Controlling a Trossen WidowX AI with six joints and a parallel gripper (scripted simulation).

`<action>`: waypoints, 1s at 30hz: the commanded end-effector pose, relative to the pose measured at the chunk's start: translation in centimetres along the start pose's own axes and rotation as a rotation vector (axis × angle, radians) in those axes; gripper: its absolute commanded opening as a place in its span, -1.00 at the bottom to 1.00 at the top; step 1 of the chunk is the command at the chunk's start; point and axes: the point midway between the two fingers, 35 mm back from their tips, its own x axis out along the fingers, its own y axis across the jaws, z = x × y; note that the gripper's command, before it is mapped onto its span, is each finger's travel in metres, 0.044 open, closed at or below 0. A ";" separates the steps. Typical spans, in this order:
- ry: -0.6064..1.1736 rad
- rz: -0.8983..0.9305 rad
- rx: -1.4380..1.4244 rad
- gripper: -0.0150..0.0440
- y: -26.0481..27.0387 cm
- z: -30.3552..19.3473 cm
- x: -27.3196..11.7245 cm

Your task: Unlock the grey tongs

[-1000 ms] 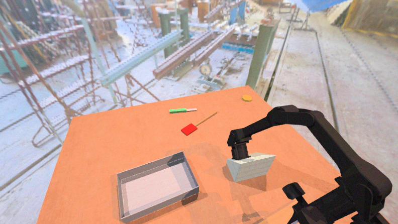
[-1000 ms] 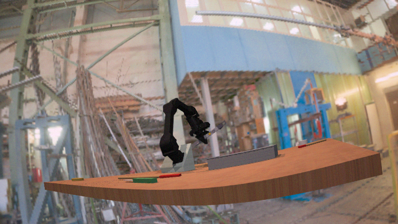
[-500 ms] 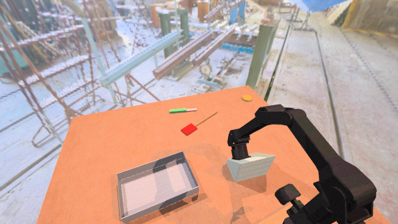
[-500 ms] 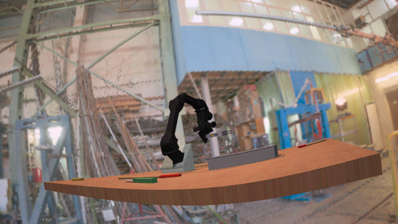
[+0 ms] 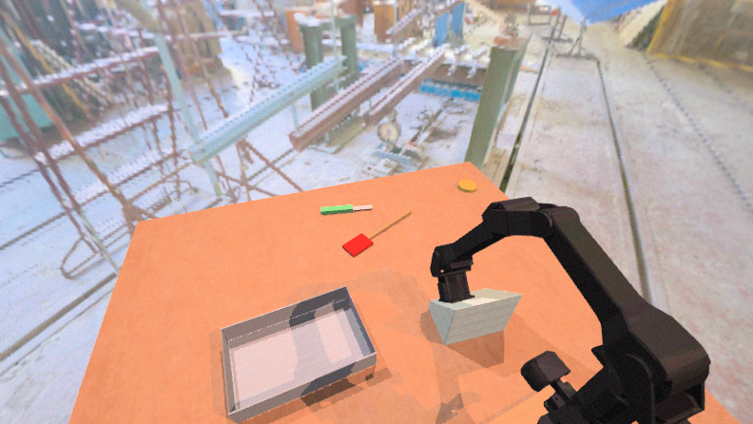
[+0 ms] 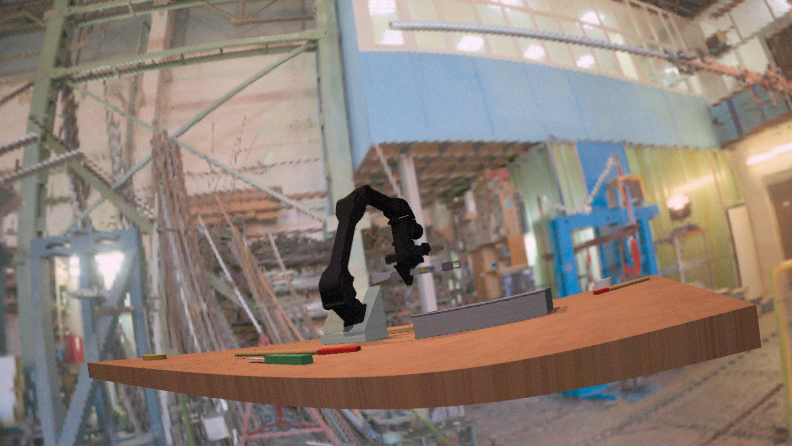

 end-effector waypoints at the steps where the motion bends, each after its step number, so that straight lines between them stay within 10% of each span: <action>1: 0.003 -0.002 -0.003 -1.00 0.0 0.0 0.7; 30: 0.002 -0.003 -0.003 -1.00 0.3 0.0 5.5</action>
